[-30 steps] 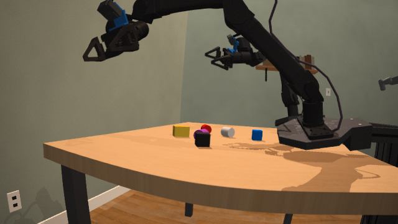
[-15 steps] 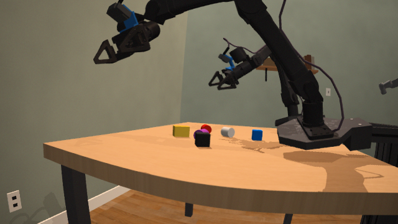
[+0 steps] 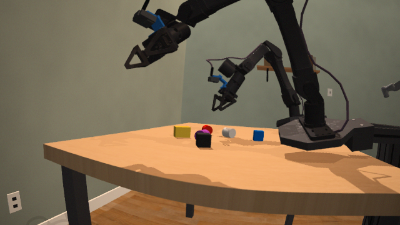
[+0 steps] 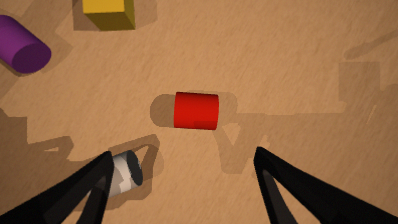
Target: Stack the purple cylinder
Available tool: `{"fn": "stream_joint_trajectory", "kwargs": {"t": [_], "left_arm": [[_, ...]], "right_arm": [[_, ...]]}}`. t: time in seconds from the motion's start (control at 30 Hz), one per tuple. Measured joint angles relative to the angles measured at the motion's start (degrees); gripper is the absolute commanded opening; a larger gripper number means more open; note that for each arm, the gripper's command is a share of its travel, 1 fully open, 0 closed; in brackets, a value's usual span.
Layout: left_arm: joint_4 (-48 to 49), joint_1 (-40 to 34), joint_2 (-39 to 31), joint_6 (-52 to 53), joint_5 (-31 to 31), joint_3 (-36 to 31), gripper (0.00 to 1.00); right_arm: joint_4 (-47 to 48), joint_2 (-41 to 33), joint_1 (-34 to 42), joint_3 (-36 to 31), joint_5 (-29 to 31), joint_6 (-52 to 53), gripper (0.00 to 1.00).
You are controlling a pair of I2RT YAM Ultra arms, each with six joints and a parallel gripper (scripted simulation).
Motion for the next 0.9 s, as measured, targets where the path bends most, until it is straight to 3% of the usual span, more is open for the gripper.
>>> {"fn": "stream_joint_trajectory", "kwargs": {"t": [0.33, 0.5, 0.67, 0.9], "left_arm": [[7.30, -11.56, -20.33, 14.01, 7.13, -25.75, 1.00], [7.85, -16.09, -26.12, 18.64, 10.21, -32.65, 1.00], [5.35, -25.62, -34.58, 22.18, 14.08, -39.91, 1.00], [-0.26, -40.17, -40.04, 23.10, 19.39, -43.80, 1.00]], "right_arm": [[-2.10, 1.95, -1.18, 1.77, -1.11, 1.38, 1.00], [-2.19, 1.95, -1.18, 1.86, -1.22, 1.46, 1.00], [-2.25, 1.95, -1.18, 1.86, -1.27, 1.51, 1.00], [-2.27, 1.95, -1.18, 1.86, -1.27, 1.51, 1.00]]}}
